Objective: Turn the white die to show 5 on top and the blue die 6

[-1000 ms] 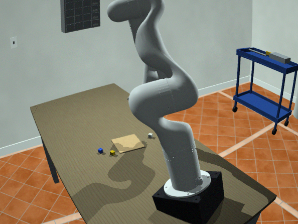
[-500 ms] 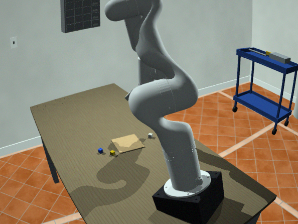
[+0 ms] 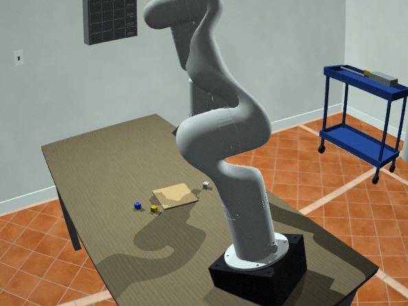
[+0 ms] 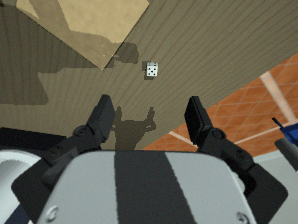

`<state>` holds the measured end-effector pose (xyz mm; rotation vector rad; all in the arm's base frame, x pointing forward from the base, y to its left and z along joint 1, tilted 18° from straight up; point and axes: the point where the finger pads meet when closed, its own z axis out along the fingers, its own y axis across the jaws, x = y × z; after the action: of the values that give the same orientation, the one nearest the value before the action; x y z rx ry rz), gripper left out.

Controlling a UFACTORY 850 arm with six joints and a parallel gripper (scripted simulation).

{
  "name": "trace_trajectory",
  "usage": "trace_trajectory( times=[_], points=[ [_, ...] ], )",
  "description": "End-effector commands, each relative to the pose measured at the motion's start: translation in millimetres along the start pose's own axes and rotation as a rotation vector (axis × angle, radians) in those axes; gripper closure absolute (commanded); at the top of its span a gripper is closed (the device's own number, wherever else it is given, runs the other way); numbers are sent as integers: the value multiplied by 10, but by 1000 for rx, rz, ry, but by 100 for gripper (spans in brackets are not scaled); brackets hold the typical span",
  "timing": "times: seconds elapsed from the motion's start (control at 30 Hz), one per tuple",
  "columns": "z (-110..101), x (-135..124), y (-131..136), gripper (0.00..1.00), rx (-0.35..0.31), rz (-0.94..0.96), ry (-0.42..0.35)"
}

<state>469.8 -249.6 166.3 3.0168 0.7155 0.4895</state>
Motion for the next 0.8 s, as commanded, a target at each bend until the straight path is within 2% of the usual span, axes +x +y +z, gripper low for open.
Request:
trace_trajectory(
  times=[0.0, 0.13, 0.2, 0.57, 0.67, 0.77],
  points=[
    [19, -2, 7, 0, 0, 169, -3],
    [26, -4, 8, 0, 0, 220, -3],
    [43, -8, 8, 0, 0, 334, -2],
    [93, -23, 10, 0, 0, 679, -1],
    [94, -23, 10, 0, 0, 686, -1],
    [117, -30, 11, 0, 0, 838, -1]
  ],
)
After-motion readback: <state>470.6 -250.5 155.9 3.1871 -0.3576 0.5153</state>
